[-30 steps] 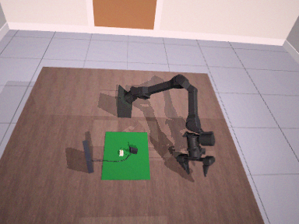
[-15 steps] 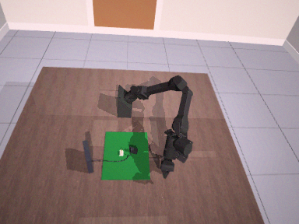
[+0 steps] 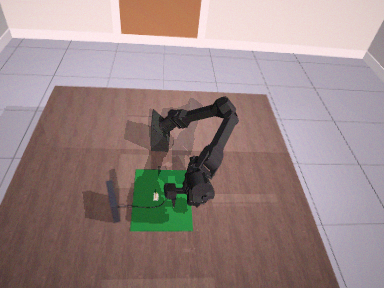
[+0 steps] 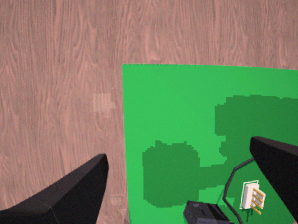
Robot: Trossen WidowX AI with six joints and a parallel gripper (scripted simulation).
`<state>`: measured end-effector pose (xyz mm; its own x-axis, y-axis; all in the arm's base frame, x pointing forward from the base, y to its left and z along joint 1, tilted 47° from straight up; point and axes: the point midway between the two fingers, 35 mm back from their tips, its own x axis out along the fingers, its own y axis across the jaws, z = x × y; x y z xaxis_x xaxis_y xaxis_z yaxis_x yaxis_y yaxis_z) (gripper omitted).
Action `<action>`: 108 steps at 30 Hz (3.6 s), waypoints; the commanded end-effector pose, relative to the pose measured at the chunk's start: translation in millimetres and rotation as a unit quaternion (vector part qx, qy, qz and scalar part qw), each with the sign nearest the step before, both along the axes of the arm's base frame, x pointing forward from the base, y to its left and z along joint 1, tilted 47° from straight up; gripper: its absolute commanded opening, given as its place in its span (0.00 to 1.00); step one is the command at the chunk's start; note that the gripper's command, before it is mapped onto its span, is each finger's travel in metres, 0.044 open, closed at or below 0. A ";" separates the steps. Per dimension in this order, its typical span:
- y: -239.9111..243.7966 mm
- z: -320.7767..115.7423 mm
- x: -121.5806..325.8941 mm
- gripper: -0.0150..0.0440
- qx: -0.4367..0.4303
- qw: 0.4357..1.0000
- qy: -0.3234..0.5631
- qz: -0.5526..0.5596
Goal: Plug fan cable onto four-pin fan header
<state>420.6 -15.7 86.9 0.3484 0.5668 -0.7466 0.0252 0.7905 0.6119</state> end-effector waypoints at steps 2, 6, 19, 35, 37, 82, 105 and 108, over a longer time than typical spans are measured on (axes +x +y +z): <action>-37.5 -26.3 -61.2 1.00 0.204 0.872 0.336 -0.291; -50.0 -27.3 -83.4 1.00 0.275 0.749 0.457 -0.394; -65.3 -22.9 -109.7 1.00 0.350 0.524 0.597 -0.496; -55.1 -34.0 -106.2 1.00 0.349 0.524 0.597 -0.497; -40.1 -48.7 -102.4 1.00 0.349 0.524 0.597 -0.497; 5.3 -90.4 -92.4 0.64 0.350 0.529 0.595 -0.494; 5.3 -90.4 -92.4 0.35 0.350 0.529 0.595 -0.494; 3.8 -89.3 -92.5 0.25 0.350 0.528 0.595 -0.494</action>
<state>328.0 -10.3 -3.5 0.2515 0.8299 -0.4981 0.9096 -0.3785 -0.1713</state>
